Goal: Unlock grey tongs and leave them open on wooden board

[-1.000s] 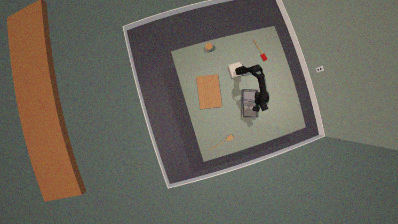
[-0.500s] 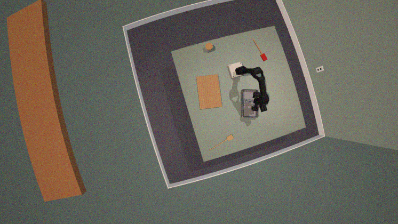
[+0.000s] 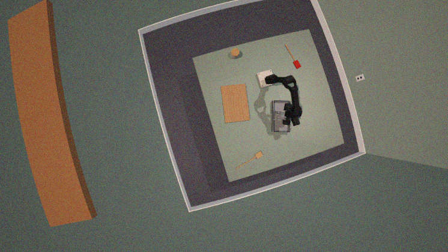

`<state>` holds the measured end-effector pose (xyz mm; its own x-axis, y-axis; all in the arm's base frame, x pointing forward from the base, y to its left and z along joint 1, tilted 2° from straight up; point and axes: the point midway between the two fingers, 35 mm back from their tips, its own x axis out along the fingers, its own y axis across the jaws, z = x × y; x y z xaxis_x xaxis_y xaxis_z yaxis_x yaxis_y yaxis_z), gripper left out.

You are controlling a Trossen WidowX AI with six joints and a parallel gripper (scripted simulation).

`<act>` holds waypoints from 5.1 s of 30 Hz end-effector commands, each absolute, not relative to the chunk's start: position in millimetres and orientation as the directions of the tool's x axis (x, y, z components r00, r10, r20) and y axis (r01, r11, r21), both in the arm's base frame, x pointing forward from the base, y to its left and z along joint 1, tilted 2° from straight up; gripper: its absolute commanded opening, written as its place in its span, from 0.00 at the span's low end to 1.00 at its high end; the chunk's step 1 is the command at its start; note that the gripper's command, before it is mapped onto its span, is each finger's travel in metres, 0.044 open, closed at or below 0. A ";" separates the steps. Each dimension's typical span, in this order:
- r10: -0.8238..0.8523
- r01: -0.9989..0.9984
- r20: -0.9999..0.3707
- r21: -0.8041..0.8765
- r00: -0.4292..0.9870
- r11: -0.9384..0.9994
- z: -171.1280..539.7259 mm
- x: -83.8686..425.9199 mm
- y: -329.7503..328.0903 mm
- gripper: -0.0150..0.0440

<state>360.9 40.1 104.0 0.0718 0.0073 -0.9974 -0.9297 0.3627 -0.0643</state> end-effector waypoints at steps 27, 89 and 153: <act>0.000 -0.931 -0.998 -0.056 0.060 0.360 50.7 361.6 38.8 1.00; 0.000 -0.931 -0.998 -0.057 0.061 0.360 96.7 360.0 40.1 0.00; -0.030 -0.373 -0.998 -0.050 0.058 0.926 98.7 299.1 -265.2 0.00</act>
